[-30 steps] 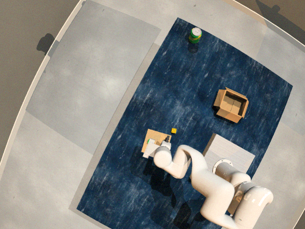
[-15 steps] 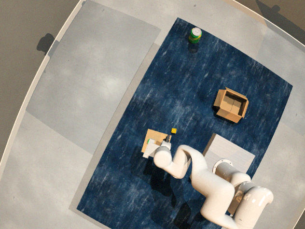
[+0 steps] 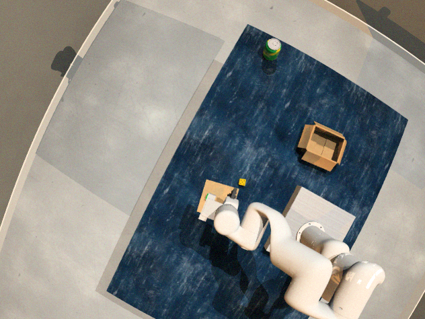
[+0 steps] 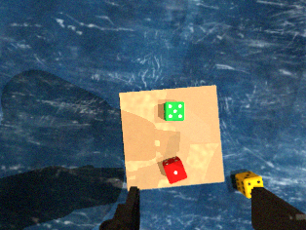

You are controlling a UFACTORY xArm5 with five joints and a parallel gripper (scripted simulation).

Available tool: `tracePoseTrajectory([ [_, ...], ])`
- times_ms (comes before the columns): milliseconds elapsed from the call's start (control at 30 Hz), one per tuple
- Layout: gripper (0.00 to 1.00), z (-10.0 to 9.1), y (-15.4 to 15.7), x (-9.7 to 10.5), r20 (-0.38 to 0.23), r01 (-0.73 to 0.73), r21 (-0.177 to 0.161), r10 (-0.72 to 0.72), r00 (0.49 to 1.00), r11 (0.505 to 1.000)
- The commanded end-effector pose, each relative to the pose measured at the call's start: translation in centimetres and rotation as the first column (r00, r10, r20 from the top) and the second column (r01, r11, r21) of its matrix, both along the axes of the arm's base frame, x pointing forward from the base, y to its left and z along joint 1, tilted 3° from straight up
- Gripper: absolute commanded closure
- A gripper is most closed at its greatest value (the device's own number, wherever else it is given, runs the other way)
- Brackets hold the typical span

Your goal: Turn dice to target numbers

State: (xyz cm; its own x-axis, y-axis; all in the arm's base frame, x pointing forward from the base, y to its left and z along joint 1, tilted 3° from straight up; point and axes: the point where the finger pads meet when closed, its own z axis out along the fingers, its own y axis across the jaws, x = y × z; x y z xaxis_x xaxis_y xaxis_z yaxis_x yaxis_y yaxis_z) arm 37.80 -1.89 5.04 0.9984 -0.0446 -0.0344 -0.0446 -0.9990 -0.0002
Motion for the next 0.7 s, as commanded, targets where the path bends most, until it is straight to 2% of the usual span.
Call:
tracePoseTrajectory([
  [0, 0.0, 2.1, -0.1, 0.2, 0.004, 0.0, 0.0, 0.0, 1.0, 1.0],
  [133, 0.0, 4.1, -0.1, 0.2, 0.004, 0.0, 0.0, 0.0, 1.0, 1.0],
  [200, 0.0, 4.1, -0.1, 0.2, 0.004, 0.0, 0.0, 0.0, 1.0, 1.0],
  [400, 0.0, 6.3, -0.2, 0.3, 0.004, 0.0, 0.0, 0.0, 1.0, 1.0],
  [667, 0.0, 6.8, -0.2, 0.3, 0.004, 0.0, 0.0, 0.0, 1.0, 1.0],
])
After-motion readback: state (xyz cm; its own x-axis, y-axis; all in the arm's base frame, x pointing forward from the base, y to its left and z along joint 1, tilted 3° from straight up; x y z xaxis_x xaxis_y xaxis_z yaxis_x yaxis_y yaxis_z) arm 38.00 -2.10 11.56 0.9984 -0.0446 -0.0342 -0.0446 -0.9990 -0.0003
